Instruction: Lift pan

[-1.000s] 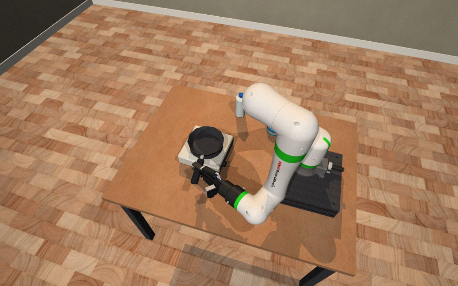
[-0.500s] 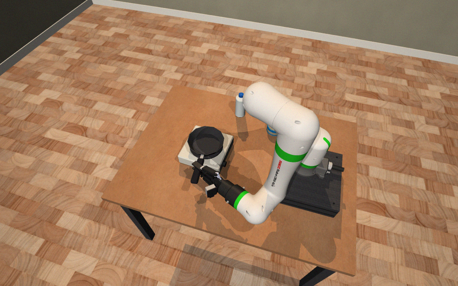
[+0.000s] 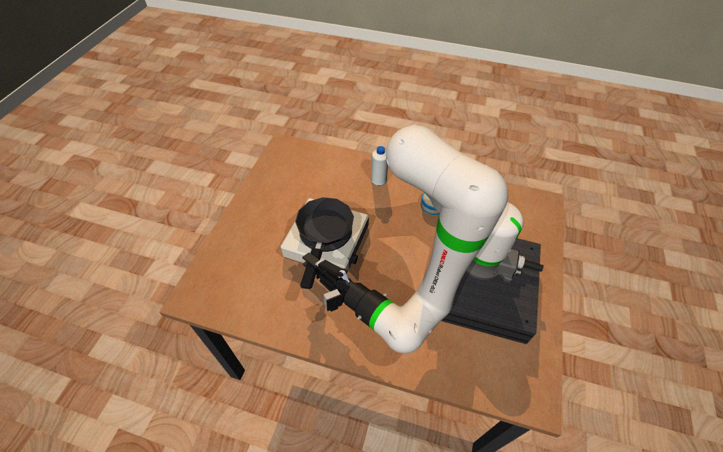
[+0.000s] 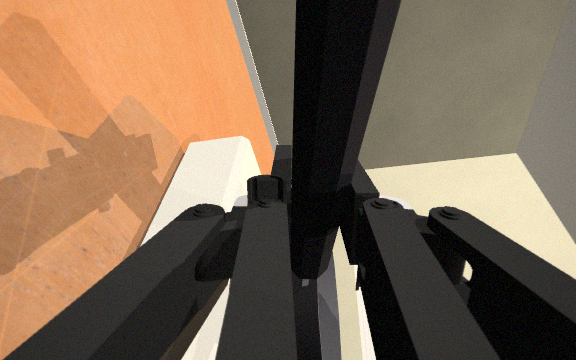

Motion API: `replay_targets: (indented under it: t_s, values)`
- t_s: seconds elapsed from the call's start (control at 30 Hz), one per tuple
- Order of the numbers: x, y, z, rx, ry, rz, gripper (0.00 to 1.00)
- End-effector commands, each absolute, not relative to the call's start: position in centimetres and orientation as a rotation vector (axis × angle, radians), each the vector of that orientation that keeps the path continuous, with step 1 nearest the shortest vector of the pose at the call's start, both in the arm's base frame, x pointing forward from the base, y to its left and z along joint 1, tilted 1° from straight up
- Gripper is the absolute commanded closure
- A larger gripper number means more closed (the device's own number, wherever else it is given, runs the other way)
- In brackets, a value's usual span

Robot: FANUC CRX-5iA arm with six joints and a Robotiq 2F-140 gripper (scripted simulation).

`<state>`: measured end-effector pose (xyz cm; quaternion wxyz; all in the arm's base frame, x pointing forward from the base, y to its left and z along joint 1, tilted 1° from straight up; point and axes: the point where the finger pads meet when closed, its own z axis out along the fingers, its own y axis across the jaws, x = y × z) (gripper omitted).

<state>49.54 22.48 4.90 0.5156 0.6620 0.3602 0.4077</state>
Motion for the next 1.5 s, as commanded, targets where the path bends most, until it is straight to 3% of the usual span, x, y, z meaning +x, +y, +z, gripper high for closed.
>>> replay_targets:
  t_s: [0.0,1.47]
  values:
    - [49.6,22.5,5.3,1.590,0.864,0.981,0.90]
    - [49.7,22.5,11.9,1.590,0.864,0.981,0.90]
